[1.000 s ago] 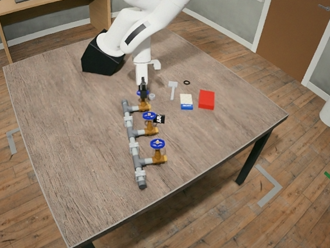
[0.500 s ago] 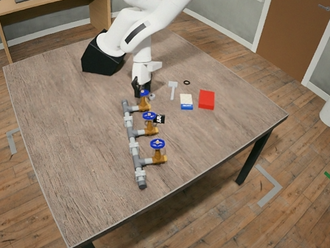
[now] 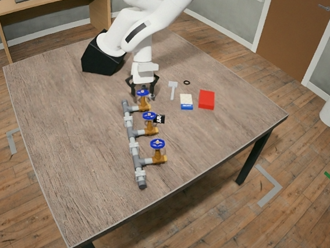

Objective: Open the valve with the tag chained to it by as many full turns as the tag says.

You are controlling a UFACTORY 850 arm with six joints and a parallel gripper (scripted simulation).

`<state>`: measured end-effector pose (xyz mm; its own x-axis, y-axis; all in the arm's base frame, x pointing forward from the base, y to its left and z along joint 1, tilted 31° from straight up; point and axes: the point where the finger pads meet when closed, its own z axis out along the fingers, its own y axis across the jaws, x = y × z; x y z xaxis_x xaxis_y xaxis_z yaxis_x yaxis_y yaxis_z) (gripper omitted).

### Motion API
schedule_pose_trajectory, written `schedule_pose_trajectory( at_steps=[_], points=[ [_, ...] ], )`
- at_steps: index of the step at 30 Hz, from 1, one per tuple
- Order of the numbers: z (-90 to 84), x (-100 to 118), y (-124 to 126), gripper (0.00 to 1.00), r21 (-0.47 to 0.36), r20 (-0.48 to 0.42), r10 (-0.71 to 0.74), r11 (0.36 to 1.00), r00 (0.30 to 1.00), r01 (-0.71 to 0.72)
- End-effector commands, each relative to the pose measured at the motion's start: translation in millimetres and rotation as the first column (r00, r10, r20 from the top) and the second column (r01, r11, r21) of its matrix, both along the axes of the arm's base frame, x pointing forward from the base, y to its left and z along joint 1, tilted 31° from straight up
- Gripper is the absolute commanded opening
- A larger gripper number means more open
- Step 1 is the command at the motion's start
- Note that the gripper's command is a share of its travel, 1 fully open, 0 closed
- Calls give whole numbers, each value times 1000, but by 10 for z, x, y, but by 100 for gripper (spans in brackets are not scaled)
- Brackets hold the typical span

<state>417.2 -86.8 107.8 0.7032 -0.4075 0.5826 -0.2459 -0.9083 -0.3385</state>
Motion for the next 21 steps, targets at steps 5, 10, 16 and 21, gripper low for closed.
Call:
schedule_pose_trajectory(
  at_steps=[5,10,16,21],
  points=[
    [4,3,-2,100,286,-105,-307,902,946,324],
    [4,3,-2,100,398,-183,-438,786,880,473],
    [4,3,-2,100,504,-297,-553,602,779,620],
    [4,3,-2,100,559,-399,-603,438,691,704]
  ],
)
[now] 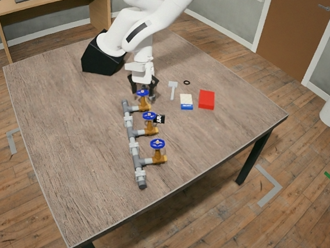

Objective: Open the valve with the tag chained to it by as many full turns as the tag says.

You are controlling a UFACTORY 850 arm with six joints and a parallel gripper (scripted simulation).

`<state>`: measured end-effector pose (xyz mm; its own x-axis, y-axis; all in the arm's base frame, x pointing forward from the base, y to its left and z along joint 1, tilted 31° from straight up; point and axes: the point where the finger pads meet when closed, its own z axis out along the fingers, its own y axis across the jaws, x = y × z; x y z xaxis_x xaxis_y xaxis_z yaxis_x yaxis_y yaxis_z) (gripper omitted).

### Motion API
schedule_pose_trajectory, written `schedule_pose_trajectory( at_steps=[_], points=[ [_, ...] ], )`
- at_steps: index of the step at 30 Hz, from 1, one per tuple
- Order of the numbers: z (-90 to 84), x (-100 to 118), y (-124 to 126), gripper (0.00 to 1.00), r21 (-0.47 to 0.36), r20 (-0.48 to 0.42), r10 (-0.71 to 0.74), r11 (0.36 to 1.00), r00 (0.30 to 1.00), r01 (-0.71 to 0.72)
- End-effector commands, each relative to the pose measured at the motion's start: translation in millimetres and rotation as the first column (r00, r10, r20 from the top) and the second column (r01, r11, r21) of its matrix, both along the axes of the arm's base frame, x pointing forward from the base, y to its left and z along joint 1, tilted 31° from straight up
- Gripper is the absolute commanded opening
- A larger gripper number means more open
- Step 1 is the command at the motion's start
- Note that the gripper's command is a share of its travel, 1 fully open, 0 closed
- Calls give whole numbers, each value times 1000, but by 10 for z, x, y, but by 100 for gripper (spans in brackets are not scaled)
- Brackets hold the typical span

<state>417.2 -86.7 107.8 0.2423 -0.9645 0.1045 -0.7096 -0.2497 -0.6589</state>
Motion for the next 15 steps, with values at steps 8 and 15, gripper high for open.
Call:
schedule_pose_trajectory(
  at_steps=[8,15],
  points=[
    [4,3,-3,100,272,-89,-206,936,974,223],
    [4,3,-3,0,272,-89,-206,936,974,223]
  ],
)
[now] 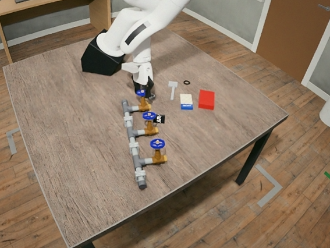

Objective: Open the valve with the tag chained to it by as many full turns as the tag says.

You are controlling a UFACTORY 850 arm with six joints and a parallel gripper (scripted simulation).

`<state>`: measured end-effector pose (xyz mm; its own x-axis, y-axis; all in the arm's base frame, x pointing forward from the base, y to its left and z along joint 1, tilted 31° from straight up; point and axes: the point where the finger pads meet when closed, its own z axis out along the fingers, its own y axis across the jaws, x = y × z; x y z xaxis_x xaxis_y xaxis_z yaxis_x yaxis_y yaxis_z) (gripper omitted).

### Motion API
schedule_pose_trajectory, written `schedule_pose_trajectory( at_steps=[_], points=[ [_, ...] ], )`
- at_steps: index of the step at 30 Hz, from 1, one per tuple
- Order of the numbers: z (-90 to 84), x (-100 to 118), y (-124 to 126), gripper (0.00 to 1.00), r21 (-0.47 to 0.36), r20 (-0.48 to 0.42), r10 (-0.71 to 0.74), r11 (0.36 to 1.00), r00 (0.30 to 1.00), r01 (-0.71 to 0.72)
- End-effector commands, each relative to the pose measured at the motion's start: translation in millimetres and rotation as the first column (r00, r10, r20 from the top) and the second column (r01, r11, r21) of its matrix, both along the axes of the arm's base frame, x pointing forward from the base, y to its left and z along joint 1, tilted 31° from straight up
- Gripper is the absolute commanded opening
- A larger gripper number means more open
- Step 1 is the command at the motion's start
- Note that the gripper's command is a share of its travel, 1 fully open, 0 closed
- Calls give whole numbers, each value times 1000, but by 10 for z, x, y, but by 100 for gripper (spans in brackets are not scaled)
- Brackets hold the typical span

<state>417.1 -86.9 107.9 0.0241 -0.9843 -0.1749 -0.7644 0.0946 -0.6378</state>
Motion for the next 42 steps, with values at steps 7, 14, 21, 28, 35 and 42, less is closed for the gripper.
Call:
schedule_pose_trajectory(
  at_steps=[7,14,21,28,35,42],
  points=[
    [3,4,-2,0,9,-1,0,1000,1000,0],
    [3,4,-2,0,9,-1,0,1000,1000,0],
    [3,4,-2,0,9,-1,0,1000,1000,0],
    [3,4,-2,0,-13,4,25,1000,1000,-25],
    [3,4,-2,0,-73,14,94,993,995,-93],
    [3,4,-2,0,-238,22,285,932,958,-271]
  ],
)
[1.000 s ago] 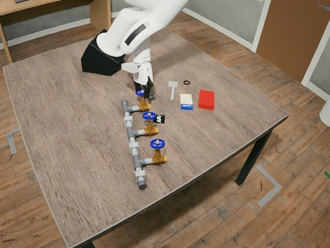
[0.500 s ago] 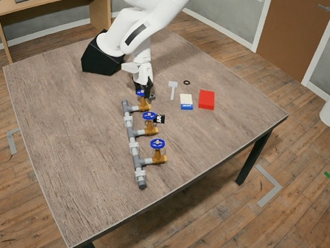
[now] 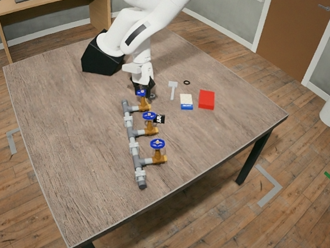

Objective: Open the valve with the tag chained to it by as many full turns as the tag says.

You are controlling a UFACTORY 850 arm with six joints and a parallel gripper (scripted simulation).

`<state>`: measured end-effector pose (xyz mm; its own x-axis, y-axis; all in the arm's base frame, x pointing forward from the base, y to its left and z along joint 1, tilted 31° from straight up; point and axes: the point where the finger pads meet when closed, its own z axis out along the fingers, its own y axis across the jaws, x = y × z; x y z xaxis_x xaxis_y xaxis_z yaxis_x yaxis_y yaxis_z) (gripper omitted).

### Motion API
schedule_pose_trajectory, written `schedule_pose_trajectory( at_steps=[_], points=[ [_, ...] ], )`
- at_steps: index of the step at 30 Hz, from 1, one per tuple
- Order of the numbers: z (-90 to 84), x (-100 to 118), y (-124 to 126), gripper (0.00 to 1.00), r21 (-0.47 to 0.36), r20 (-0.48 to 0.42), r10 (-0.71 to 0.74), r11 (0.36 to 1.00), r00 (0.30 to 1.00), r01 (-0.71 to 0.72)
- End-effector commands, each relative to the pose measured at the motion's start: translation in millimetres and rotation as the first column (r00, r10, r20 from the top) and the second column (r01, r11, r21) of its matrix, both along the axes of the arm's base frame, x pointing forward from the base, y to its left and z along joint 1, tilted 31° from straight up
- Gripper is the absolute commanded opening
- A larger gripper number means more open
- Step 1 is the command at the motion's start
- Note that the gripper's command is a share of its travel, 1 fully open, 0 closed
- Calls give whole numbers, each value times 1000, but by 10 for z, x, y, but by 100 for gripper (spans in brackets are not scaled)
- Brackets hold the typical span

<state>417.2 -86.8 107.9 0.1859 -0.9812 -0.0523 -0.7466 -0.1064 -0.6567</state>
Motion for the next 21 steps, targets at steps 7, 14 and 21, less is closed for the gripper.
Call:
schedule_pose_trajectory(
  at_steps=[7,14,21],
  points=[
    [3,3,-2,0,-286,27,323,909,946,-303],
    [3,3,-2,0,-480,-25,553,724,833,-495],
    [3,3,-2,0,-603,-103,703,518,704,-606]
  ],
)
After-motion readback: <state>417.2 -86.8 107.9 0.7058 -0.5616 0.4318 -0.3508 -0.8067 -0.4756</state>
